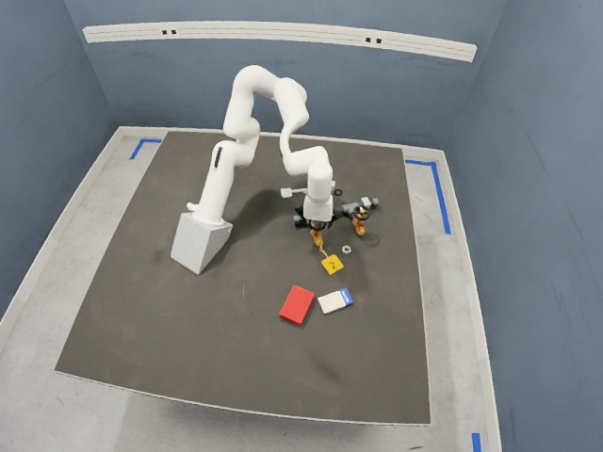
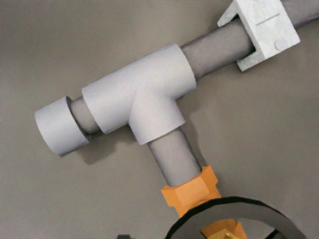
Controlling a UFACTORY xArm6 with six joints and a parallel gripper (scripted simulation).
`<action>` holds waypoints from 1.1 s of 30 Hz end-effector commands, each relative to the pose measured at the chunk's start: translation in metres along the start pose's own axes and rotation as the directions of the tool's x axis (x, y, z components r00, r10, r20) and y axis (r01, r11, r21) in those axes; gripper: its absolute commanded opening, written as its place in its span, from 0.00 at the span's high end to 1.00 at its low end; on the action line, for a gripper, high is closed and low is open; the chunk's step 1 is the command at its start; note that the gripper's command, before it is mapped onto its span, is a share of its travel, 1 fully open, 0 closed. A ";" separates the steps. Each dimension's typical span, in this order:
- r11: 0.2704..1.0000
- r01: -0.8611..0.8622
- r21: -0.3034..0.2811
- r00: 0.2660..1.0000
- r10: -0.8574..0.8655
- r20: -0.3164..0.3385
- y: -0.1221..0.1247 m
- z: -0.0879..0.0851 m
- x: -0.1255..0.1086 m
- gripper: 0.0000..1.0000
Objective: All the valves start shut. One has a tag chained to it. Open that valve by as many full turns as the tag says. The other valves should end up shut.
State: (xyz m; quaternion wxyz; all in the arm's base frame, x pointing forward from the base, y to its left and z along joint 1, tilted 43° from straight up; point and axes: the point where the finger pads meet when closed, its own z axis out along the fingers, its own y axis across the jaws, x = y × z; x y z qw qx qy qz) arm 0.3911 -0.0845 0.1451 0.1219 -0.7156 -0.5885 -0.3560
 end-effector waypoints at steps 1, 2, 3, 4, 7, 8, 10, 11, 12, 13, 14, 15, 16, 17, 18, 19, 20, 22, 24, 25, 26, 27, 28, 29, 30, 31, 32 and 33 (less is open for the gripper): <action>1.000 0.001 -0.003 1.000 -0.001 0.002 0.001 -0.001 0.000 0.00; 1.000 0.001 -0.003 1.000 -0.001 0.002 0.001 -0.001 0.000 0.00; 1.000 0.001 -0.003 1.000 -0.001 0.002 0.001 -0.001 0.000 0.00; 1.000 0.000 -0.003 1.000 0.000 0.002 0.001 -0.001 0.000 0.00; 1.000 -0.011 -0.003 1.000 0.011 0.002 0.001 -0.001 0.000 0.00; 1.000 -0.018 -0.003 1.000 0.018 0.002 0.001 -0.001 0.000 0.00; 0.999 -0.043 -0.003 0.999 0.043 0.002 0.001 -0.001 0.000 0.00; 0.998 -0.060 -0.003 0.998 0.060 0.002 0.001 -0.001 0.000 0.00; 0.997 -0.080 -0.003 0.997 0.080 0.002 0.001 -0.001 0.000 0.00; 0.995 -0.104 -0.003 0.995 0.104 0.002 0.001 -0.001 0.000 0.00; 0.991 -0.132 -0.003 0.991 0.132 0.002 0.001 -0.001 0.000 0.00; 0.987 -0.163 -0.003 0.987 0.163 0.002 0.001 -0.001 0.000 0.00; 0.980 -0.198 -0.003 0.980 0.198 0.002 0.001 -0.001 0.000 0.00; 0.971 -0.237 -0.003 0.971 0.237 0.001 0.001 -0.001 0.000 0.00; 0.960 -0.279 -0.003 0.960 0.279 0.001 0.001 -0.001 0.000 0.00; 0.960 -0.279 -0.003 0.960 0.279 0.001 0.001 -0.001 0.000 0.00; 0.960 -0.279 -0.003 0.960 0.279 0.001 0.001 -0.001 0.000 0.00; 0.928 -0.372 -0.003 0.928 0.372 0.001 0.001 -0.001 0.000 0.00; 0.880 -0.475 -0.003 0.880 0.475 0.001 0.001 -0.001 0.000 0.00; 0.849 -0.528 -0.004 0.849 0.528 0.000 0.001 -0.001 0.000 0.00; 0.822 -0.569 -0.004 0.822 0.569 0.000 0.001 -0.001 0.000 0.00; 0.799 -0.601 -0.004 0.799 0.601 -0.002 0.001 -0.001 0.000 0.00; 0.773 -0.635 -0.004 0.773 0.635 -0.003 0.001 -0.001 0.000 0.00; 0.744 -0.669 -0.004 0.744 0.669 -0.005 0.001 -0.001 0.000 0.00; 0.713 -0.701 -0.005 0.713 0.701 -0.007 0.001 -0.001 0.000 0.00; 0.681 -0.732 -0.005 0.681 0.732 -0.009 0.001 -0.001 0.000 0.00; 0.647 -0.762 -0.004 0.647 0.762 -0.011 0.001 -0.001 0.000 0.00; 0.613 -0.790 -0.004 0.613 0.790 -0.013 0.001 -0.001 0.000 0.00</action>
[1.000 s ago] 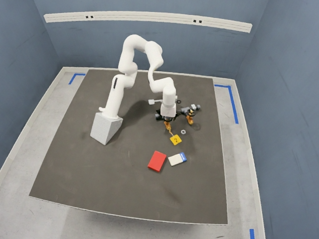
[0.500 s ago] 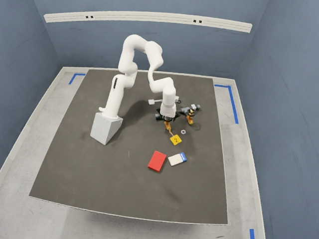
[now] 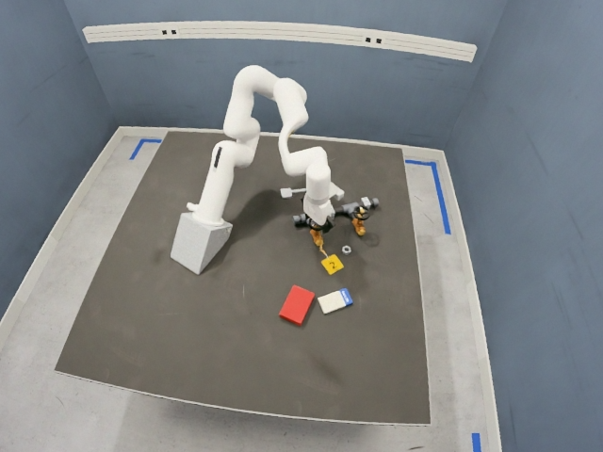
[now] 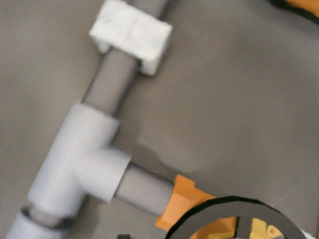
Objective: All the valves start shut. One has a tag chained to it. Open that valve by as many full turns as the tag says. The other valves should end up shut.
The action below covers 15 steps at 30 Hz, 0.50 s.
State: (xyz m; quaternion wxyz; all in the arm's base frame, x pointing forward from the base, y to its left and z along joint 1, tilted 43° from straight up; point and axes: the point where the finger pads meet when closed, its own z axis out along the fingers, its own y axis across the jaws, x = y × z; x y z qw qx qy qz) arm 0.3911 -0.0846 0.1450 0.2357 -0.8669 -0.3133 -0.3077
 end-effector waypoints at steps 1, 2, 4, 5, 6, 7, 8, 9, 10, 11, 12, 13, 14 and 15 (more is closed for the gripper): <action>0.962 -0.274 -0.007 0.962 0.274 0.012 0.001 -0.001 0.000 0.00; 0.948 -0.317 -0.007 0.948 0.317 0.010 0.001 -0.001 0.000 0.00; 0.948 -0.317 -0.007 0.948 0.317 0.010 0.001 -0.001 0.000 0.00; 0.899 -0.438 -0.009 0.899 0.438 0.007 0.001 -0.001 0.000 0.00; 0.883 -0.469 -0.009 0.883 0.469 0.005 0.001 -0.001 0.000 0.00; 0.868 -0.497 -0.009 0.868 0.497 0.002 0.001 -0.001 0.000 0.00; 0.849 -0.528 -0.009 0.849 0.528 0.000 0.001 -0.001 0.000 0.00; 0.827 -0.563 -0.008 0.827 0.563 -0.002 0.001 -0.001 0.000 0.00; 0.801 -0.599 -0.008 0.801 0.599 -0.004 0.001 -0.001 0.000 0.00; 0.773 -0.634 -0.007 0.773 0.634 -0.006 0.001 -0.001 0.000 0.00; 0.744 -0.668 -0.006 0.744 0.668 -0.009 0.001 -0.001 0.000 0.00; 0.713 -0.701 -0.005 0.713 0.701 -0.011 0.001 -0.001 0.000 0.00; 0.682 -0.732 -0.004 0.682 0.732 -0.013 0.001 -0.001 0.000 0.00; 0.648 -0.761 -0.003 0.648 0.761 -0.015 0.001 -0.001 0.000 0.00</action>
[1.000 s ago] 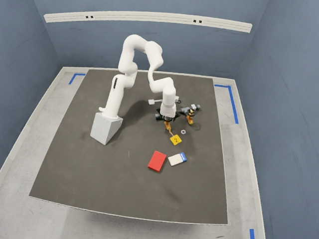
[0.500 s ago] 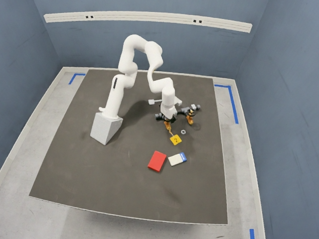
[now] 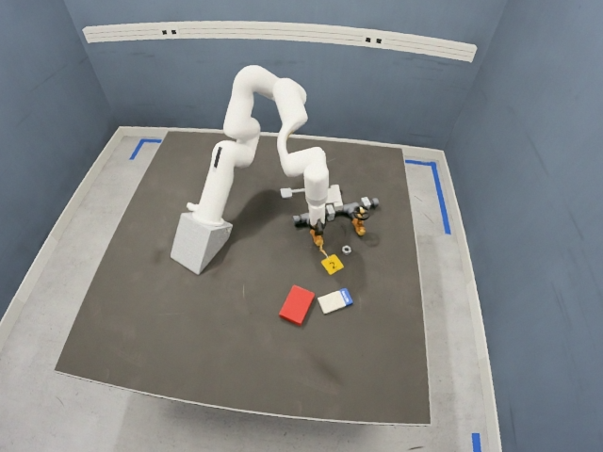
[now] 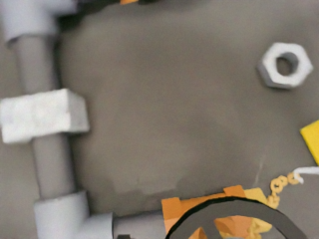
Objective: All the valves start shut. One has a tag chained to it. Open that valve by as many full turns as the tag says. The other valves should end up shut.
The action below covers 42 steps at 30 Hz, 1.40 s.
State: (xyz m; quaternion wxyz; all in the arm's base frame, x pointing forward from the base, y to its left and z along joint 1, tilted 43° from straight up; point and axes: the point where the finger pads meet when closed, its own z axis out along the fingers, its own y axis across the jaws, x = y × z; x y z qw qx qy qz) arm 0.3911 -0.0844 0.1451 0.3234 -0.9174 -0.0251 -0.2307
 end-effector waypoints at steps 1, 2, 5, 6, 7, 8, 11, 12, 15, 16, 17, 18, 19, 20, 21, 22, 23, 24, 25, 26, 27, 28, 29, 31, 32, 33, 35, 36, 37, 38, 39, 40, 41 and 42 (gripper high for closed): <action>0.962 -0.274 -0.016 0.962 0.274 0.006 0.001 -0.001 0.001 0.00; 0.948 -0.317 -0.015 0.948 0.317 0.003 0.001 -0.001 0.001 0.00; 0.916 -0.400 -0.014 0.917 0.400 -0.001 0.001 -0.001 0.001 0.00; 0.916 -0.400 -0.014 0.917 0.400 -0.001 0.001 -0.001 0.001 0.00; 0.857 -0.516 -0.013 0.857 0.516 -0.005 0.001 -0.001 0.001 0.00; 0.838 -0.545 -0.012 0.838 0.545 -0.007 0.001 -0.001 0.001 0.00; 0.773 -0.634 -0.009 0.773 0.634 -0.011 0.001 -0.001 0.001 0.00; 0.745 -0.667 -0.008 0.745 0.667 -0.012 0.001 -0.001 0.001 0.00; 0.649 -0.761 -0.005 0.649 0.760 -0.015 0.001 -0.001 0.001 0.00; 0.615 -0.789 -0.004 0.615 0.788 -0.016 0.001 -0.001 0.001 0.00; 0.580 -0.815 -0.004 0.580 0.815 -0.017 0.001 -0.001 0.001 0.00; 0.543 -0.840 -0.003 0.543 0.840 -0.017 0.001 -0.001 0.001 0.00; 0.506 -0.863 -0.003 0.506 0.863 -0.017 0.001 -0.001 0.001 0.00; 0.467 -0.884 -0.003 0.467 0.884 -0.018 0.001 -0.001 0.001 0.00; 0.428 -0.904 -0.003 0.428 0.904 -0.018 0.001 -0.001 0.001 0.00; 0.428 -0.904 -0.003 0.428 0.904 -0.018 0.001 -0.001 0.001 0.00; 0.428 -0.904 -0.003 0.428 0.904 -0.018 0.001 -0.001 0.001 0.00; 0.308 -0.951 -0.006 0.308 0.951 -0.018 0.001 -0.001 0.001 0.00; 0.275 -0.961 -0.007 0.275 0.961 -0.018 0.001 -0.001 0.001 0.00; 0.245 -0.970 -0.008 0.245 0.969 -0.018 0.001 -0.001 0.001 0.00; 0.210 -0.978 -0.010 0.211 0.977 -0.018 0.001 -0.001 0.001 0.00; 0.170 -0.985 -0.012 0.171 0.985 -0.018 0.001 -0.001 0.001 0.00; 0.128 -0.992 -0.016 0.128 0.992 -0.019 0.001 -0.001 0.001 0.00; 0.043 -0.999 -0.025 0.043 0.999 -0.021 0.001 -0.001 0.001 0.00; 0.000 -1.000 -0.030 0.001 1.000 -0.022 0.001 -0.001 0.001 0.00; -0.041 -0.998 -0.037 -0.041 0.999 -0.024 0.001 -0.001 0.001 0.00; -0.086 -0.995 -0.045 -0.085 0.996 -0.027 0.001 -0.001 0.001 0.00; -0.086 -0.995 -0.045 -0.085 0.996 -0.027 0.001 -0.001 0.001 0.00; -0.086 -0.995 -0.045 -0.085 0.996 -0.027 0.001 -0.001 0.001 0.00; -0.086 -0.995 -0.045 -0.085 0.996 -0.027 0.001 -0.001 0.001 0.00; -0.086 -0.995 -0.045 -0.085 0.996 -0.027 0.001 -0.001 0.001 0.00; -0.086 -0.995 -0.045 -0.085 0.996 -0.027 0.001 -0.001 0.001 0.00; -0.086 -0.995 -0.045 -0.085 0.996 -0.027 0.001 -0.001 0.001 0.00; -0.086 -0.995 -0.045 -0.085 0.996 -0.027 0.001 -0.001 0.001 0.00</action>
